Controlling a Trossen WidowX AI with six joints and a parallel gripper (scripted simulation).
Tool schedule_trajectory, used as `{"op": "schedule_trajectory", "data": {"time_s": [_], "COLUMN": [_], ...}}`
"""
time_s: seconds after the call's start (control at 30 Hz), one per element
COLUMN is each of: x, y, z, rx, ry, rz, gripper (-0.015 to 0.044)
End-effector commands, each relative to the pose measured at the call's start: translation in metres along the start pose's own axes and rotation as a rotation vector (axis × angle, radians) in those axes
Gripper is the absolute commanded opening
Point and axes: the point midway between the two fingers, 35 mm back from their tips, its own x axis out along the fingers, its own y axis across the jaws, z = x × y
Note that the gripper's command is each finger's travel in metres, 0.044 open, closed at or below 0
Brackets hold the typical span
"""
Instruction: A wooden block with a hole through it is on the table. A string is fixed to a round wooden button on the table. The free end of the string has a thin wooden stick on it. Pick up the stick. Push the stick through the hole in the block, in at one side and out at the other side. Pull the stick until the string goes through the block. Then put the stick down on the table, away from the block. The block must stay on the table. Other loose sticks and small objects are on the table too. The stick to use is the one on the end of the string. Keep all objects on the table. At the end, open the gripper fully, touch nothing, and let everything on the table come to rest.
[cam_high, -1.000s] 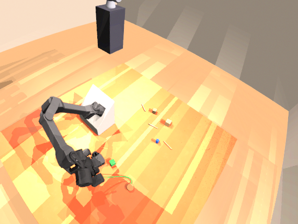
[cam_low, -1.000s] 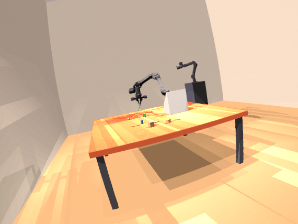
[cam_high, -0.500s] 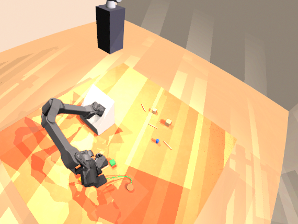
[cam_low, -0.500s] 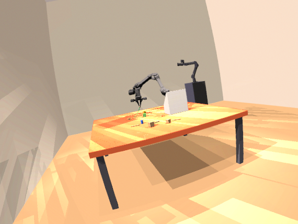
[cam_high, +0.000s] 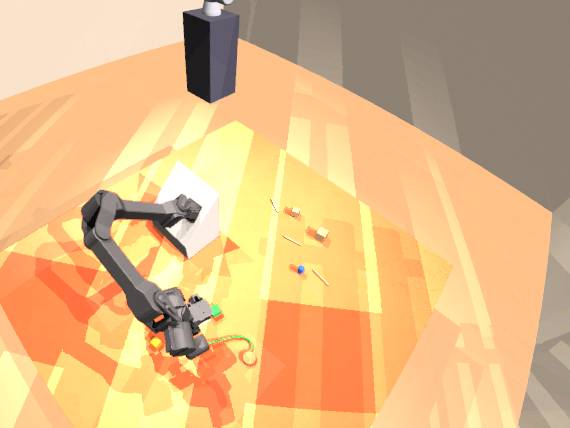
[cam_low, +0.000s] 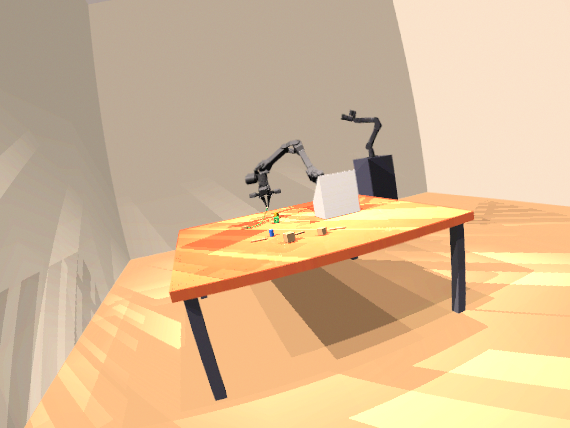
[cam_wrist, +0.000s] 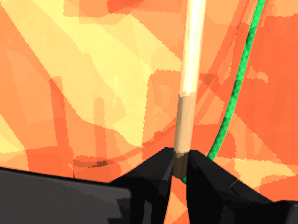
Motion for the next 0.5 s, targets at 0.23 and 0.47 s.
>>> {"op": "schedule_trajectory", "data": {"time_s": [0.23,0.47], "x": [0.015,0.022], "y": [0.000,0.001], "z": [0.006,0.008], "rx": [0.007,0.010], "ry": [0.062,0.095], "rz": [0.007,0.006], "gripper": [0.0000,0.0000]}}
